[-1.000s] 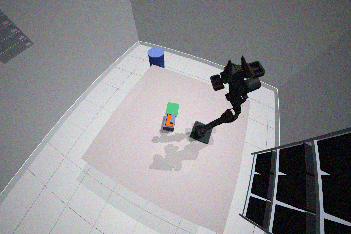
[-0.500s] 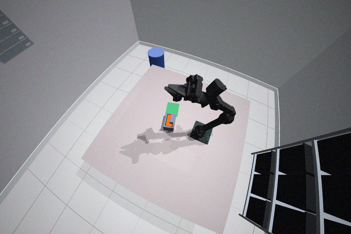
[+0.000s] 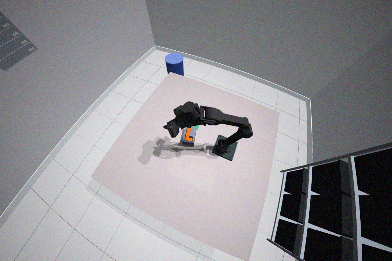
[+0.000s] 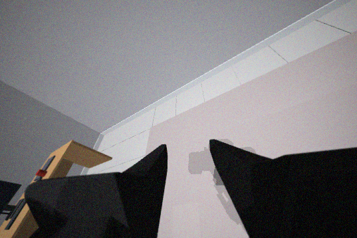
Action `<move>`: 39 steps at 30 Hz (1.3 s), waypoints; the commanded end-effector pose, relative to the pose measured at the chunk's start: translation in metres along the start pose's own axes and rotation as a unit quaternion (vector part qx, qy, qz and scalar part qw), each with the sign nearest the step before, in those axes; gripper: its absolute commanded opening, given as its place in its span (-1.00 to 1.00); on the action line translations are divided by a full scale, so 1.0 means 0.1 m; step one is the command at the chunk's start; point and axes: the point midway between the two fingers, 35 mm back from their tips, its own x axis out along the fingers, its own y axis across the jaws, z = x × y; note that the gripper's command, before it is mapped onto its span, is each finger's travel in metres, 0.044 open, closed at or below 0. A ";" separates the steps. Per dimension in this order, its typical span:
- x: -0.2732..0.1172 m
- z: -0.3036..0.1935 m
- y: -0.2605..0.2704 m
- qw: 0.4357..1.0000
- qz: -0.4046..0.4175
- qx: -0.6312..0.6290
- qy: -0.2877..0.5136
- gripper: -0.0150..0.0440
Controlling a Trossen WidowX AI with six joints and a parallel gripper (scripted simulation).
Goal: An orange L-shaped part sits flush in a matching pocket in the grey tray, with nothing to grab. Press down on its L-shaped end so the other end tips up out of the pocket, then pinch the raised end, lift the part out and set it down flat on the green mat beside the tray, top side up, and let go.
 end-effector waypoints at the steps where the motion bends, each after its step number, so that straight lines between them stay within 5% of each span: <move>1: 0.32 -0.53 -0.48 0.985 -0.086 -0.073 0.128 0.12; 11: 0.24 -1.73 -1.54 0.826 -0.186 -0.203 0.491 0.12; 39: 0.54 -2.30 -1.94 0.822 -0.186 -0.205 0.498 0.12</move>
